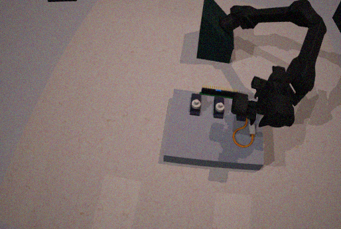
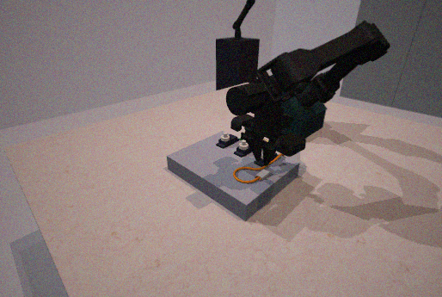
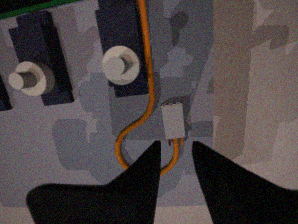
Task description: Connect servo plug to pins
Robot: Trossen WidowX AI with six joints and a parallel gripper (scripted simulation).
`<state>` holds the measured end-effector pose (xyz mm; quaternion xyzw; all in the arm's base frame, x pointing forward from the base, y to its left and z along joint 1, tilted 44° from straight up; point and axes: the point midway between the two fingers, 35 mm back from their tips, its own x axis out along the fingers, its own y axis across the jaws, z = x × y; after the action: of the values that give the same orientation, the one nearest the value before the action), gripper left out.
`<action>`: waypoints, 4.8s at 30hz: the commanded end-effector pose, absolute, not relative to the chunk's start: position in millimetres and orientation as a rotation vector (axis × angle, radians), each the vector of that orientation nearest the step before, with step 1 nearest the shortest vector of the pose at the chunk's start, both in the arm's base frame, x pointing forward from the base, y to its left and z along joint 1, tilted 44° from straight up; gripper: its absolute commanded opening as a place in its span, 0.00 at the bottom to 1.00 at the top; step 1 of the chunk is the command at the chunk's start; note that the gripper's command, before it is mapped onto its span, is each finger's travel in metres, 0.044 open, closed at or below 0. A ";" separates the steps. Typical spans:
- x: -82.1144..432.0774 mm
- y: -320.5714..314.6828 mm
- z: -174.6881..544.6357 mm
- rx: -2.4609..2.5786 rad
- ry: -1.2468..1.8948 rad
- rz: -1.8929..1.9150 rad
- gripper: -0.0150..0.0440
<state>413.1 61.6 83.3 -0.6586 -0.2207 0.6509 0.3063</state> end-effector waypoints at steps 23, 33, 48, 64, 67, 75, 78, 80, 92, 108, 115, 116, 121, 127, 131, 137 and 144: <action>418.4 88.3 57.0 -1.734 -0.681 1.741 0.35; 418.4 87.8 57.5 -1.676 -0.596 1.744 0.25; 418.4 84.3 61.1 -1.311 -0.117 1.709 0.25; 418.2 80.7 64.8 -0.895 0.339 1.581 0.25; 418.2 80.0 65.6 -0.815 0.418 1.548 0.25; 418.1 78.1 67.5 -0.600 0.618 1.448 0.25; 418.0 77.5 68.2 -0.519 0.689 1.406 0.25; 418.0 77.0 68.6 -0.464 0.735 1.376 0.25; 417.8 74.3 71.5 -0.136 0.992 1.178 0.25; 417.5 70.6 75.3 0.305 1.280 0.860 0.25; 417.3 69.0 76.9 0.497 1.386 0.702 0.25; 417.2 68.8 77.2 0.525 1.400 0.679 0.25; 417.1 67.7 78.4 0.661 1.466 0.559 0.25; 416.9 66.3 79.8 0.824 1.535 0.407 0.25; 416.8 65.4 80.7 0.932 1.576 0.302 0.25; 416.6 64.1 82.1 1.092 1.627 0.138 0.25; 416.4 62.5 83.8 1.276 1.673 -0.063 0.25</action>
<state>416.4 64.7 82.5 -0.4996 -0.6918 -0.0132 -0.5212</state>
